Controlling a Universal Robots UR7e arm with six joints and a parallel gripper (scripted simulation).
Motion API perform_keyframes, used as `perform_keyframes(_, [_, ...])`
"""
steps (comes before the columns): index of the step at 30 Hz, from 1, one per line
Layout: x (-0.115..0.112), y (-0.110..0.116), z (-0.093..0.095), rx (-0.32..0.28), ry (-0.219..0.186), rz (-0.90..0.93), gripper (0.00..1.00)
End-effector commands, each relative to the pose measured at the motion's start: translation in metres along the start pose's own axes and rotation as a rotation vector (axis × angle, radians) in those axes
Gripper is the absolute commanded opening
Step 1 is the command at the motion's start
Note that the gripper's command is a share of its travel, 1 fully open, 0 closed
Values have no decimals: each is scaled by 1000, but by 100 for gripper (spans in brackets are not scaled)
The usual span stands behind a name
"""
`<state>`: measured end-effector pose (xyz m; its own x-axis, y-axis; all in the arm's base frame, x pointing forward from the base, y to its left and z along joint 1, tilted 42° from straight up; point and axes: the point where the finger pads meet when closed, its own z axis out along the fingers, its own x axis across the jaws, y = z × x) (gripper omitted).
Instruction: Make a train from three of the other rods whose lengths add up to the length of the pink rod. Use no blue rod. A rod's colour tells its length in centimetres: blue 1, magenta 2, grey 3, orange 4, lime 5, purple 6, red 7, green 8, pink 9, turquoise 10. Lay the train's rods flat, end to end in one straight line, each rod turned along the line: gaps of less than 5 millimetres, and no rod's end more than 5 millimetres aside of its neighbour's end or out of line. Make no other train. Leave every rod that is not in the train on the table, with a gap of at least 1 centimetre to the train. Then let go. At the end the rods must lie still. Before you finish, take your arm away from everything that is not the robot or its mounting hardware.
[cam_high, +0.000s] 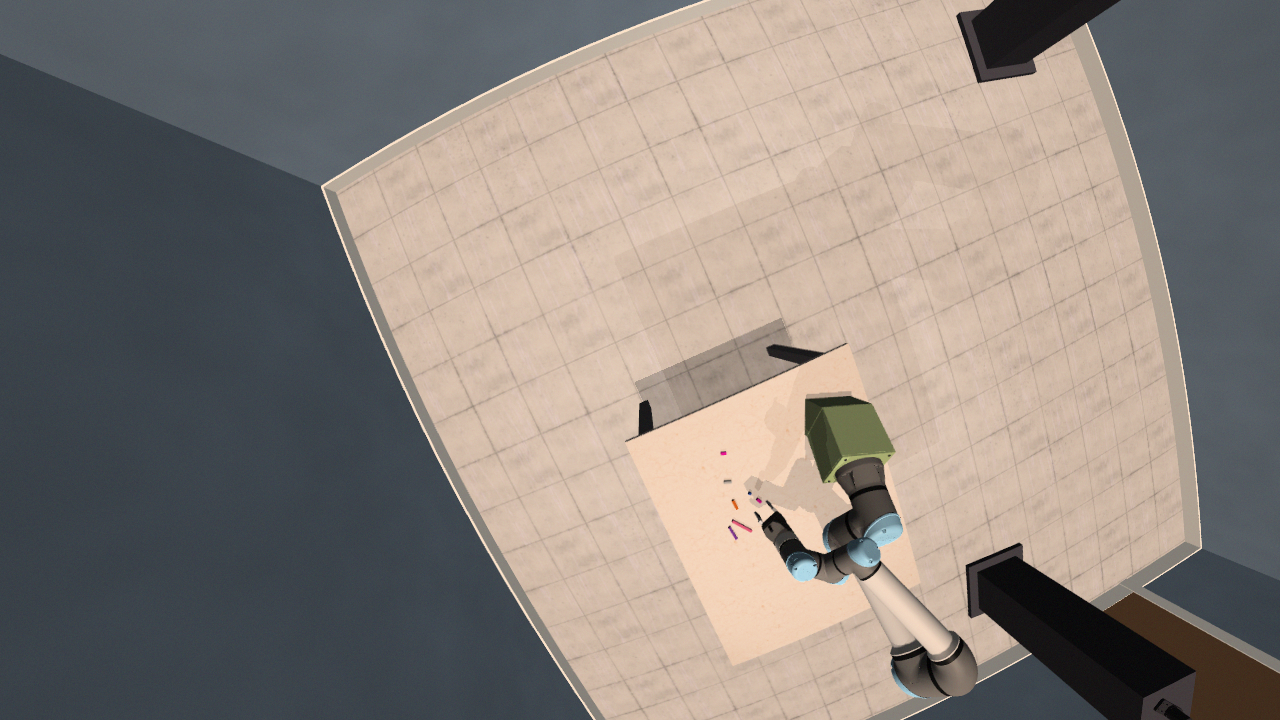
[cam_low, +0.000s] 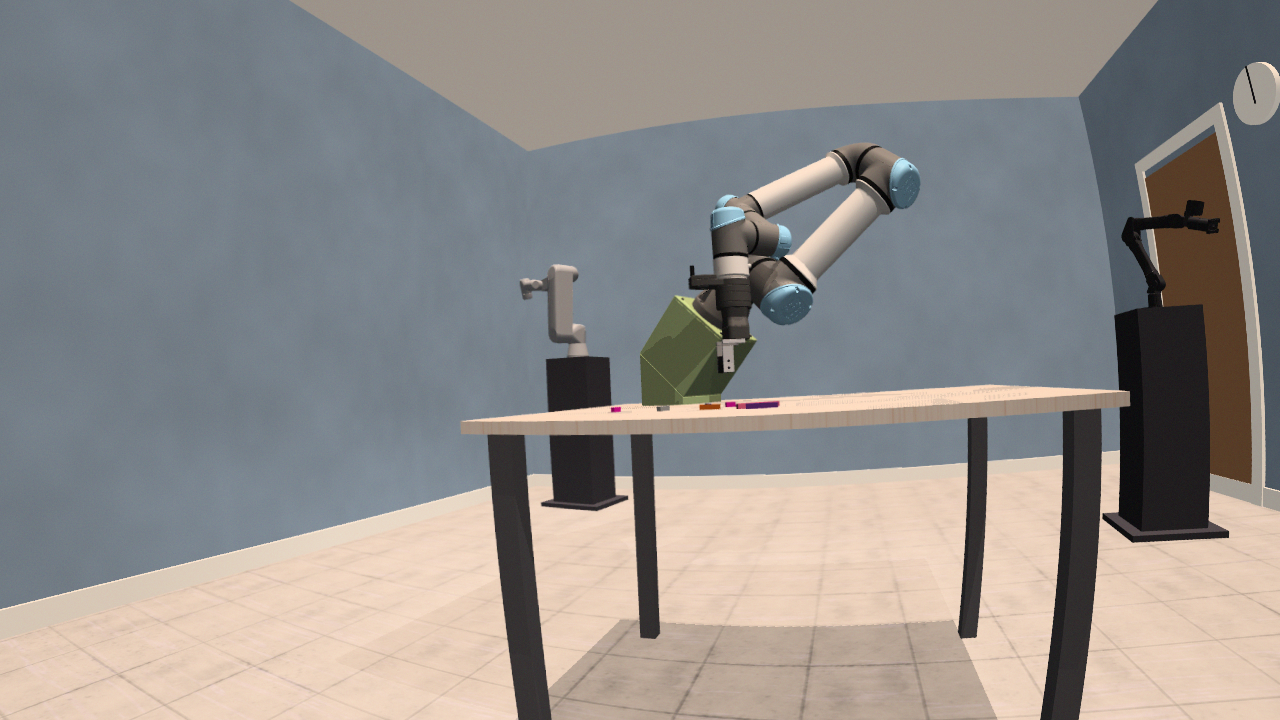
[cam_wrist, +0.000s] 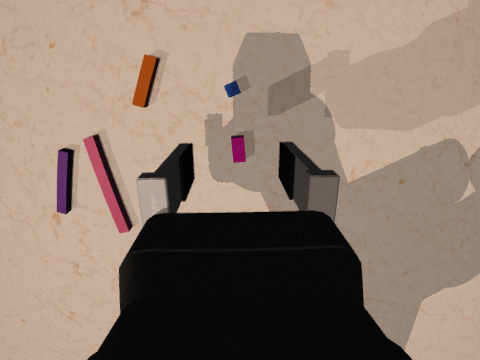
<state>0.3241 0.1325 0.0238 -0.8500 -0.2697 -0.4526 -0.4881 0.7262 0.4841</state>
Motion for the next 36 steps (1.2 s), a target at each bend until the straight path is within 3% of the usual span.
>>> perform_keyframes(1, [1, 4, 1, 0, 0, -52, 100])
perform_keyframes(13, [2, 7, 2, 0, 0, -80, 100])
perform_keyframes(14, [2, 7, 2, 0, 0, -80, 54])
perform_keyframes(36, [2, 7, 2, 0, 0, -80, 54])
